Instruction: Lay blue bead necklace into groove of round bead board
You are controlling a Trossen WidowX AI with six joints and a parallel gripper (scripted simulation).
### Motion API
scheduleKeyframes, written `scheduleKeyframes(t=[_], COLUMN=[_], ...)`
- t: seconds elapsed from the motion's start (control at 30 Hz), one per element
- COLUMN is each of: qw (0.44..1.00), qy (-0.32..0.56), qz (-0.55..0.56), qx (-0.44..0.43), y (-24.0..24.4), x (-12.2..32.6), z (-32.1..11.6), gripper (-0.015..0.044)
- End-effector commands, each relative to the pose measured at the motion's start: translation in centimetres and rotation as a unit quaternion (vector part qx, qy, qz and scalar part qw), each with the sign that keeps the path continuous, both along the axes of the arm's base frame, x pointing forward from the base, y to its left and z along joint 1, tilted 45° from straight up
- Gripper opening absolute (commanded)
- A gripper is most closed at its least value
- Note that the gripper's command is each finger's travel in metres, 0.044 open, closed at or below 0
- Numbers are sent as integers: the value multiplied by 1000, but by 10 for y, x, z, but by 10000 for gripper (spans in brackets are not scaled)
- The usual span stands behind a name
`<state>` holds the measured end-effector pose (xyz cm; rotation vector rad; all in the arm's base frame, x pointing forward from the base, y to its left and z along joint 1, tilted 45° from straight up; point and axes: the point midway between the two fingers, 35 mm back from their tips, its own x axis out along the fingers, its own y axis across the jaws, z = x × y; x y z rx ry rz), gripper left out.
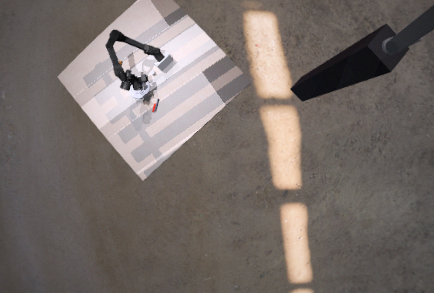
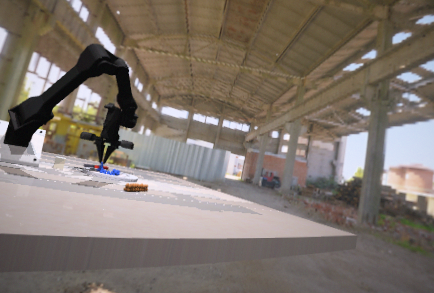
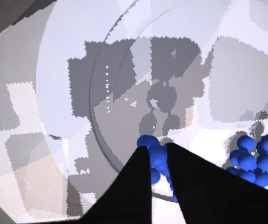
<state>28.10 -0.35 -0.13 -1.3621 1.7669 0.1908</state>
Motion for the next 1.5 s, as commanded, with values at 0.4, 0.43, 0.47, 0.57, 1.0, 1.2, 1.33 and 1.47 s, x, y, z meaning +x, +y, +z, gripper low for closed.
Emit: scheduleKeyframes(t=[0.4, 0.43, 0.47, 0.57, 1.0, 1.2, 1.33, 1.47], qw=[1000, 1000, 1000, 1000, 1000, 1000, 1000, 1000], qy=[-4, -4, -4, -4, -10, -10, -10, -9], qz=[-3, -3, -3, -3, -2, -2, -2, -2], qx=[2, 2, 2, 2, 3, 3, 3, 3], y=[-13, -14, -14, -14, -12, -12, -12, -8], x=[1, 1, 1, 1, 3, 3, 3, 3], z=[-17, -18, -18, -18, -16, -16, -16, -12], gripper=[0, 0, 0, 0, 26, 184, 289, 394])
